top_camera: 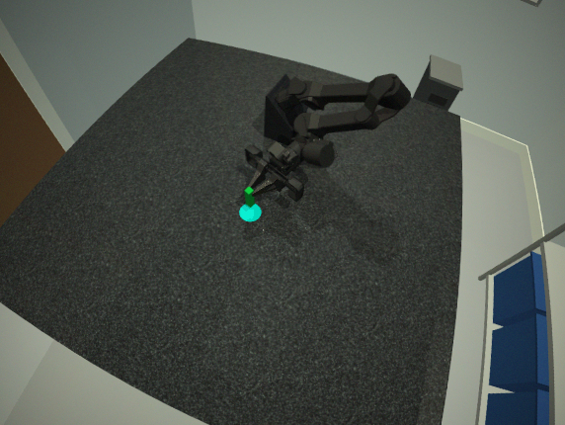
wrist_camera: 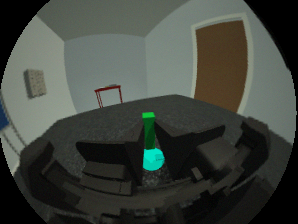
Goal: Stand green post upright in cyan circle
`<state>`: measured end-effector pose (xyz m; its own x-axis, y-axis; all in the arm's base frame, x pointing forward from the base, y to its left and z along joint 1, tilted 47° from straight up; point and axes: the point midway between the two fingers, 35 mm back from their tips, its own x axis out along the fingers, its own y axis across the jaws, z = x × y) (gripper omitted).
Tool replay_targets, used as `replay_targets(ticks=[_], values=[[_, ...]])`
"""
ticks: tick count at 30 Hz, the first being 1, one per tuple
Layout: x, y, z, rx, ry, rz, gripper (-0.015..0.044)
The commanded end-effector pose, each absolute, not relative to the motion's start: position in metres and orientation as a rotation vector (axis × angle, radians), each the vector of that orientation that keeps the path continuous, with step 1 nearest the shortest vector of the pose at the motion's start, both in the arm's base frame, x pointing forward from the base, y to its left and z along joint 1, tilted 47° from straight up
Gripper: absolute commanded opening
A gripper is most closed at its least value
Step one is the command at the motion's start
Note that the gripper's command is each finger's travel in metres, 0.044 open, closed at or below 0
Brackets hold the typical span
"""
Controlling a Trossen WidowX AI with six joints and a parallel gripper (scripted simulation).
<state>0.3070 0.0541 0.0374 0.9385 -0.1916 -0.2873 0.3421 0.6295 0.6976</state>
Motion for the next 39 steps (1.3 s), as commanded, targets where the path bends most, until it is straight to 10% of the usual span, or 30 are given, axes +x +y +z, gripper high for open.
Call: replay_targets(ticks=[1,30,39], values=[[0.307,0.058,0.033,0.841,0.186,-0.311,0.0023],[0.306,0.085,0.006,0.833,0.193,-0.305,0.0023],[0.306,0.085,0.006,0.833,0.193,-0.305,0.0259]])
